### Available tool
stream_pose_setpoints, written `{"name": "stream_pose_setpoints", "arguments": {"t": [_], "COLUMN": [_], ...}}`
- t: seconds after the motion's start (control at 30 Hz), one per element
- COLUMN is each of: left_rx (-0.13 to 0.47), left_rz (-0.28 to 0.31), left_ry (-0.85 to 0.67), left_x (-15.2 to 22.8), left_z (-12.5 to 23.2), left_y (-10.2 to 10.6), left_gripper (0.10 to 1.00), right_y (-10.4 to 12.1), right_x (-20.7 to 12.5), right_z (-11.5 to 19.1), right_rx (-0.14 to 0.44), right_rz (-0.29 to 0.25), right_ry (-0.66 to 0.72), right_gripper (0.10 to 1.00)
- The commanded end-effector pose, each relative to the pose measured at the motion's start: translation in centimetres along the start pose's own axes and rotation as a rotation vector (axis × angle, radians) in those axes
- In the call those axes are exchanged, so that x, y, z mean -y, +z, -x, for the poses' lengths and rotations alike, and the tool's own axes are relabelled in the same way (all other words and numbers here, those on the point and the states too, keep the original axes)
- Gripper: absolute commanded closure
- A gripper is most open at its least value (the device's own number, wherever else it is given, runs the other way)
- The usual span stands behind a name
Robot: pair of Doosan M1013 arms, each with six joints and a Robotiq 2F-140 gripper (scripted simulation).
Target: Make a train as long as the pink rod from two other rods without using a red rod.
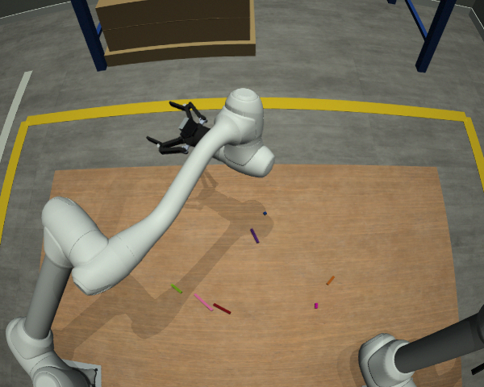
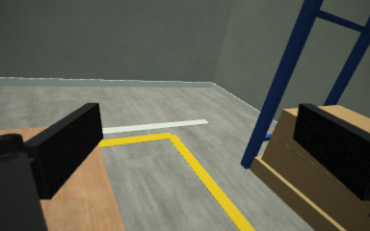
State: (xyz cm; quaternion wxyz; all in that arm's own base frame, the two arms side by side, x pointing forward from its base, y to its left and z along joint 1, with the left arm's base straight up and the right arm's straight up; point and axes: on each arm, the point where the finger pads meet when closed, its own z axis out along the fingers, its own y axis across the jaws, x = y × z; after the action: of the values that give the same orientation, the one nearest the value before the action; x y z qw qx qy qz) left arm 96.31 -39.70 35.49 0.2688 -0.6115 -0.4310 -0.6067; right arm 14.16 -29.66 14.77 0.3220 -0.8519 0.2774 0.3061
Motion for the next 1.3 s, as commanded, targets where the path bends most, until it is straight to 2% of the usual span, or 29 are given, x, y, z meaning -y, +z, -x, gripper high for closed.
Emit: {"name": "stream_pose_setpoints", "arguments": {"t": [0.0, 0.27, 0.33, 0.7, 1.27], "left_rx": [0.0, 0.0, 0.0, 0.0, 0.0], "left_rz": [0.0, 0.0, 0.0, 0.0, 0.0], "left_ry": [-0.002, -0.002, -0.002, -0.002, -0.002], "left_x": [0.0, 0.0, 0.0, 0.0, 0.0], "left_z": [-0.2, -0.2, -0.2, -0.2, -0.2], "left_y": [0.0, 0.0, 0.0, 0.0, 0.0], "left_gripper": [0.098, 0.098, 0.098, 0.098, 0.098], "right_y": [0.3, 1.3, 1.3, 2.4, 3.3], "right_x": [-1.5, -4.5, -4.5, -7.4, -9.2], "right_z": [0.6, 1.8, 1.8, 3.2, 4.2], "right_rx": [-0.042, -0.117, -0.117, -0.179, -0.215], "right_rz": [-0.035, -0.116, -0.116, -0.206, -0.273], "right_ry": [0.105, 0.324, 0.324, 0.544, 0.697], "right_gripper": [0.098, 0.098, 0.098, 0.098, 0.098]}}
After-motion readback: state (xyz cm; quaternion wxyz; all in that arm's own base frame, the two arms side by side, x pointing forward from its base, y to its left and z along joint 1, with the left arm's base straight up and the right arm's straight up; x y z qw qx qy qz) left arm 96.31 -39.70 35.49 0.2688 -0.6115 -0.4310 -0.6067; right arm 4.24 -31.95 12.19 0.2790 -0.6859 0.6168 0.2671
